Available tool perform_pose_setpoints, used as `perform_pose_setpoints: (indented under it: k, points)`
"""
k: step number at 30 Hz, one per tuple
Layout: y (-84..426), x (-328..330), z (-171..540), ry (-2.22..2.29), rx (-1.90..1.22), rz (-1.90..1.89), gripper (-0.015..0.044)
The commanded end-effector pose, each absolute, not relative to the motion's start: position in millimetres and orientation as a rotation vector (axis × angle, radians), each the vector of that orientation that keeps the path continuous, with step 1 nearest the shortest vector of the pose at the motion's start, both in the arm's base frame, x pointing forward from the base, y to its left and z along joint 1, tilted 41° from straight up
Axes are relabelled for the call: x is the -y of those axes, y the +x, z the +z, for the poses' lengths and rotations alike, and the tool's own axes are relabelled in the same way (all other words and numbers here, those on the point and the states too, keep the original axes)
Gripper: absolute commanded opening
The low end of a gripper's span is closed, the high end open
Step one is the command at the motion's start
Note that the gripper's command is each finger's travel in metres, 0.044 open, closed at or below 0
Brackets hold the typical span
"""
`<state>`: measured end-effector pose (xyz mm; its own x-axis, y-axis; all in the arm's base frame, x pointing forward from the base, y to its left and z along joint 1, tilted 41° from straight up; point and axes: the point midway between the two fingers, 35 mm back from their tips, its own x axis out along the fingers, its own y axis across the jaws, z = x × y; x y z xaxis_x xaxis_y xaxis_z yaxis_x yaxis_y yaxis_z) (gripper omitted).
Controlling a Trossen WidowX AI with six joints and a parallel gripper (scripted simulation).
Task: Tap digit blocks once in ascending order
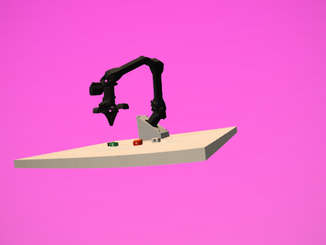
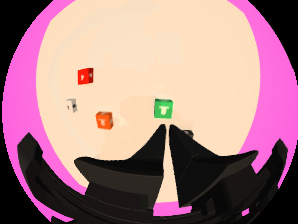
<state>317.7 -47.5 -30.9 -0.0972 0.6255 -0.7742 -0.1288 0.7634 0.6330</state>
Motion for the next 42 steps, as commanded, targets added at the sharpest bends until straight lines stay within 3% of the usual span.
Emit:
perform_pose_setpoints:
  k: [1, 32, 42]
  points:
    - [303.2, 12.0, -68.4, 0.434, -1.576, 0.684, 0.0020]
    - [298.5, -9.2, -92.8, 0.435, -1.576, 0.685, 0.0020]
    - [307.8, 25.6, -53.7, 0.432, -1.576, 0.682, 0.0020]
